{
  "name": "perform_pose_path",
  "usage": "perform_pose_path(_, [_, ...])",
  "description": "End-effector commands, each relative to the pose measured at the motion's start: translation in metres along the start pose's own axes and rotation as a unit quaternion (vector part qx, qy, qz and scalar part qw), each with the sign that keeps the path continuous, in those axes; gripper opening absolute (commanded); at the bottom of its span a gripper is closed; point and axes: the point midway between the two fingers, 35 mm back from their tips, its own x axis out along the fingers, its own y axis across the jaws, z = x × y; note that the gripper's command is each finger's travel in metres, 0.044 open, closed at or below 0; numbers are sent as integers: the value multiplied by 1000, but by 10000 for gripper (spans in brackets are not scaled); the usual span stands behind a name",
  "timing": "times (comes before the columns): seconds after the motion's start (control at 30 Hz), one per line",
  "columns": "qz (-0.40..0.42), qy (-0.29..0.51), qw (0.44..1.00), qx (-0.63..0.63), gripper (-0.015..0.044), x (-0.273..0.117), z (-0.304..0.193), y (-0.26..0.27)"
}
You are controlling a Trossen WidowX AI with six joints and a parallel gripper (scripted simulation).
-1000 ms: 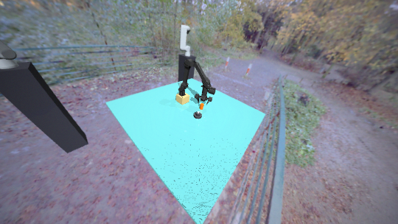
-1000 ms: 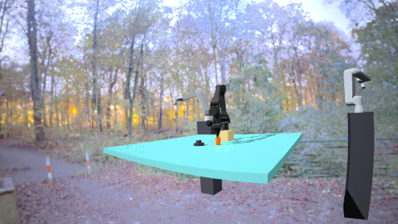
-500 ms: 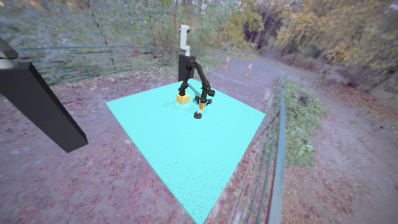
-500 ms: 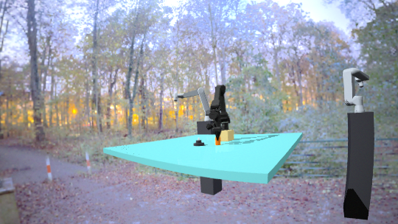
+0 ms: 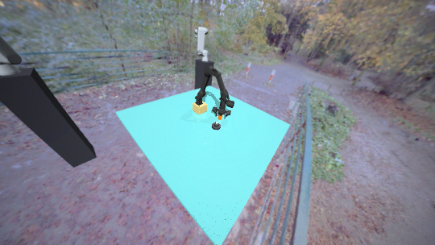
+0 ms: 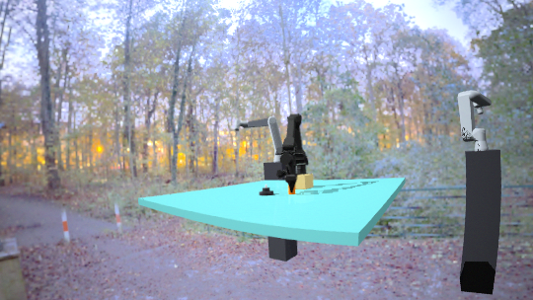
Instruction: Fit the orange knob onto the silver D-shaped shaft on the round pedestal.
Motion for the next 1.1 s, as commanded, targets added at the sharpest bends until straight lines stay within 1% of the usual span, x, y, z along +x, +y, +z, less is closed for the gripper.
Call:
perform_pose_path(0.0, [-4,-2,1000,2,440,6,0,-3])
perform_pose_path(0.33, [-4,-2,1000,2,177,6,0,-3])
perform_pose_path(0.53, [-4,-2,1000,2,137,6,0,-3])
perform_pose_path(0.63, [-4,-2,1000,1,59,2,0,-1])
perform_pose_path(0.7, [-4,-2,1000,-3,6,-9,0,3])
perform_pose_path(1.07, [-4,-2,1000,-7,0,-82,-2,17])
